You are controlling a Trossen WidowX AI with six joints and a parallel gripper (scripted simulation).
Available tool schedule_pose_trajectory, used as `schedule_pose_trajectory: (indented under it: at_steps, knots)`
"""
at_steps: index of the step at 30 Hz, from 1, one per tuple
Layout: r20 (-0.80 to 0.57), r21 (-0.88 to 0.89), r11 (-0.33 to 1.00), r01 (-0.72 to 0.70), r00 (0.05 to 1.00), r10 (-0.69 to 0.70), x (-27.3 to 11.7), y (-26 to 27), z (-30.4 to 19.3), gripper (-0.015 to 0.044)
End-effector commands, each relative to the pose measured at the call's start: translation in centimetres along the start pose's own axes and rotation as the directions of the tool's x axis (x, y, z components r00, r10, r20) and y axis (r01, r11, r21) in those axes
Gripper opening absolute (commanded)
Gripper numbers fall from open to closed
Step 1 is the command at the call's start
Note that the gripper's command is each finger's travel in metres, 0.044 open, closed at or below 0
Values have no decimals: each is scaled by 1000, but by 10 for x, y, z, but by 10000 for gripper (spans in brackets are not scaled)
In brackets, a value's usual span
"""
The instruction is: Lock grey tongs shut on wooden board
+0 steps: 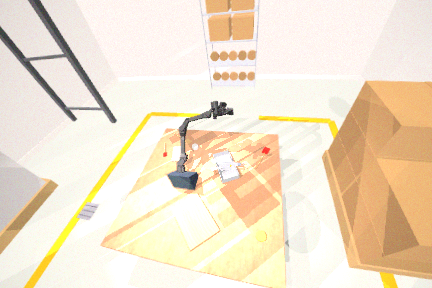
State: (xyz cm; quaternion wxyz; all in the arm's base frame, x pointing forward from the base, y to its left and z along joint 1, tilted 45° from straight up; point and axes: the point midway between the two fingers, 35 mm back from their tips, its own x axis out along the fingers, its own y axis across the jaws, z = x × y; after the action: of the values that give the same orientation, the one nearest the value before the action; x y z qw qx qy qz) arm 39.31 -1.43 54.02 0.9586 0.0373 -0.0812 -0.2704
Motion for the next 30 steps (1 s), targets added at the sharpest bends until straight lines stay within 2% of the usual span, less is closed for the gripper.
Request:
schedule_pose_trajectory:
  at_steps: [1, 5, 9, 13, 16, 20, 23, 24, 26, 30]
  knots:
    - [-159, -160, 973, -163, 978, 138, 15, 31, -57, -46]
    - [-365, -248, 896, -369, 892, 266, 19, 56, -121, -150]
    - [-579, -238, 787, -569, 734, 355, 9, 71, -188, -150]
    - [-767, -123, 669, -733, 498, 405, -15, 77, -251, -150]
    - [-865, 34, 585, -810, 269, 423, -41, 76, -294, -150]
    - [-894, 325, 501, -802, -88, 440, -87, 70, -336, -150]
    - [-796, 589, 458, -666, -381, 471, -127, 64, -352, -150]
    - [-752, 653, 451, -609, -447, 484, -136, 63, -353, -150]
    - [-711, 701, 446, -556, -497, 498, -143, 62, -354, -150]
    - [-711, 701, 446, -556, -497, 498, -143, 62, -354, -150]
